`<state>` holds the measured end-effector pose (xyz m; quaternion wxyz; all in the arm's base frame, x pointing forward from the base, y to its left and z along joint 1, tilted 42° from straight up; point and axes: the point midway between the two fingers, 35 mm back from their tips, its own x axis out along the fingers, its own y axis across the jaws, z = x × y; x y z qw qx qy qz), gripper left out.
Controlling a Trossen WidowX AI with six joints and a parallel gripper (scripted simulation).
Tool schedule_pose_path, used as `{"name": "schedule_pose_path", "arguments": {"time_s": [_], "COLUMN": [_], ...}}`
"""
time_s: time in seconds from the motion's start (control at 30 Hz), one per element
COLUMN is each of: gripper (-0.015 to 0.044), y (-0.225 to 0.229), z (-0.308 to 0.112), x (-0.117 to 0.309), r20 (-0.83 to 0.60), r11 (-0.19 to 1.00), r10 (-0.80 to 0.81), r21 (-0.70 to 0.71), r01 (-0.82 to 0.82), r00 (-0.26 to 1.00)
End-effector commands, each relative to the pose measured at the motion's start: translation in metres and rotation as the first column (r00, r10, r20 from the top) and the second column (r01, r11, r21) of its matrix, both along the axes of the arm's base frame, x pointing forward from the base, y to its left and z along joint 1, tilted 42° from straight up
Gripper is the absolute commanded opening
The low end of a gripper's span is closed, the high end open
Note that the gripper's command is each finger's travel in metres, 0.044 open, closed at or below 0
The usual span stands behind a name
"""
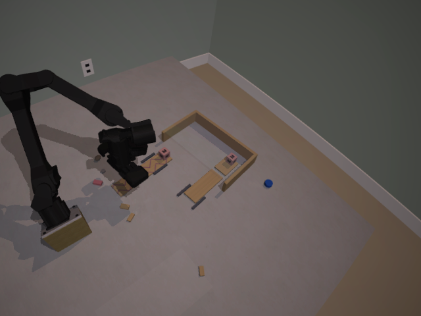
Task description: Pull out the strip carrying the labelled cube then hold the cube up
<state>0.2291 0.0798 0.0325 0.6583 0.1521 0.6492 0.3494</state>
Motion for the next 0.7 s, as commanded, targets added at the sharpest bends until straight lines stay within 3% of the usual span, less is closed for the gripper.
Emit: {"name": "schedule_pose_path", "arguments": {"time_s": [0.0,0.3,0.67], "gripper": [0.0210,0.0440,0.0440], "y": [0.003,0.009,0.014], "z": [0.004,0.010,0.017], "x": [0.014,0.044,0.080], "r20": [0.008,0.010,0.012], "r11": [1.000,1.000,1.000], "r10": [0.005,0.005,0.005], "r21": [-0.001,-0.001,0.000], "r01": [-0.005,-0.005,-0.005], "r00": [1.000,1.000,1.000]}}
